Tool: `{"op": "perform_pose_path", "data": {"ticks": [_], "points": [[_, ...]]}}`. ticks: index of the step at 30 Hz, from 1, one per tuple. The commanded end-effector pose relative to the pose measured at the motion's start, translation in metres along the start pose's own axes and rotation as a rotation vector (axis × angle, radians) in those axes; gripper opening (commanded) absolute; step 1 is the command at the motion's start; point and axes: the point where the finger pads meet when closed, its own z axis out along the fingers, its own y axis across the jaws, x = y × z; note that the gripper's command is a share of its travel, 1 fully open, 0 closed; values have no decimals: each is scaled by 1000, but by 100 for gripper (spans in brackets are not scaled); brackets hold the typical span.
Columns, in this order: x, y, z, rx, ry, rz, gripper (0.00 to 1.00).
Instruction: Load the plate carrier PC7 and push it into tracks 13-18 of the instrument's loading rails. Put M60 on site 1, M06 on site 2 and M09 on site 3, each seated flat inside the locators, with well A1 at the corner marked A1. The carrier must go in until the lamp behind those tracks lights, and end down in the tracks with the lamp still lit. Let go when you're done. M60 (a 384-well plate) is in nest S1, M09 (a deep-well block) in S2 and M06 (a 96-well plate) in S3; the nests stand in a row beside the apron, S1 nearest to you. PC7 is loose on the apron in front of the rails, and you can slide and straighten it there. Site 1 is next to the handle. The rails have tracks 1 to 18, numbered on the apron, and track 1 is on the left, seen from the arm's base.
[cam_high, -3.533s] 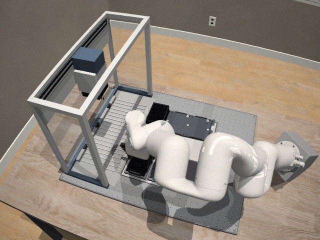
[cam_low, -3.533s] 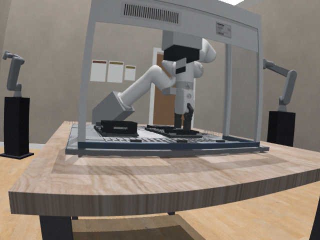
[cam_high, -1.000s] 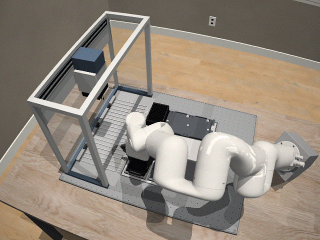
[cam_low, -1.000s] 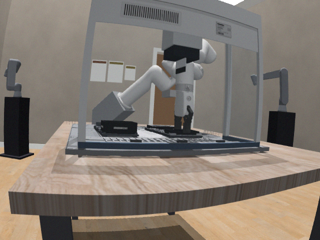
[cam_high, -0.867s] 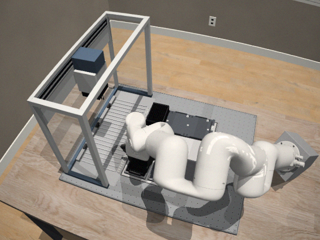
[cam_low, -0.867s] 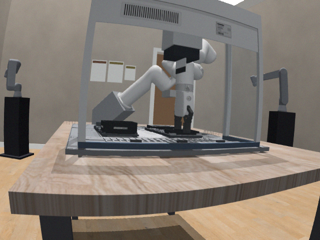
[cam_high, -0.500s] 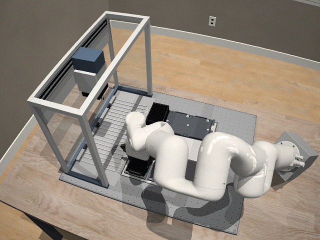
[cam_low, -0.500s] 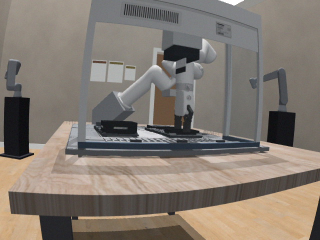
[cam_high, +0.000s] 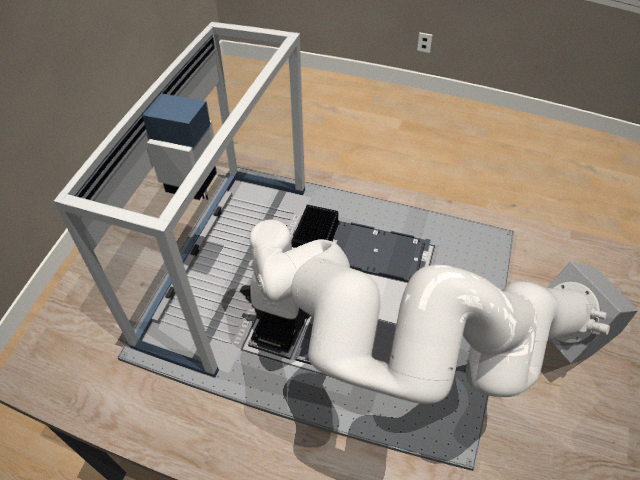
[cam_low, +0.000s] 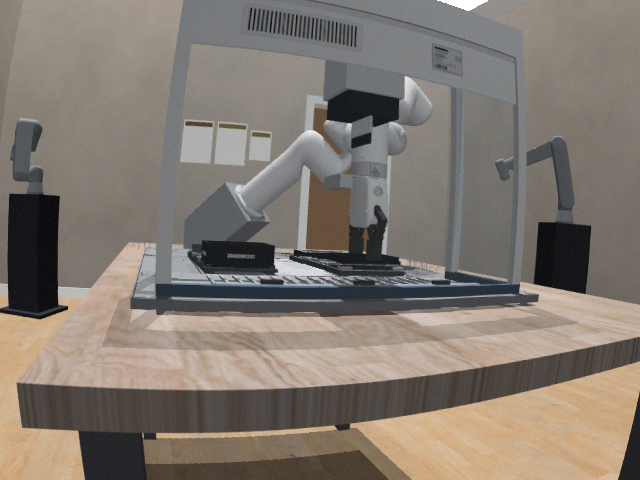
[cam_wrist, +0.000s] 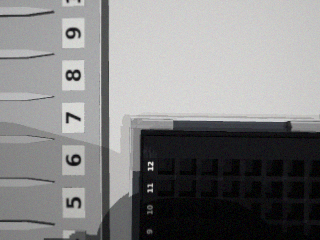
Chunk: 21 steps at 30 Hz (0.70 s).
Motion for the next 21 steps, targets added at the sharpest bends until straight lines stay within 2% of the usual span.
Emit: {"op": "perform_pose_path", "data": {"ticks": [1,21], "points": [[0,-1,-5,3,0,-1,0],[0,-1,-10,3,0,-1,0]]}}
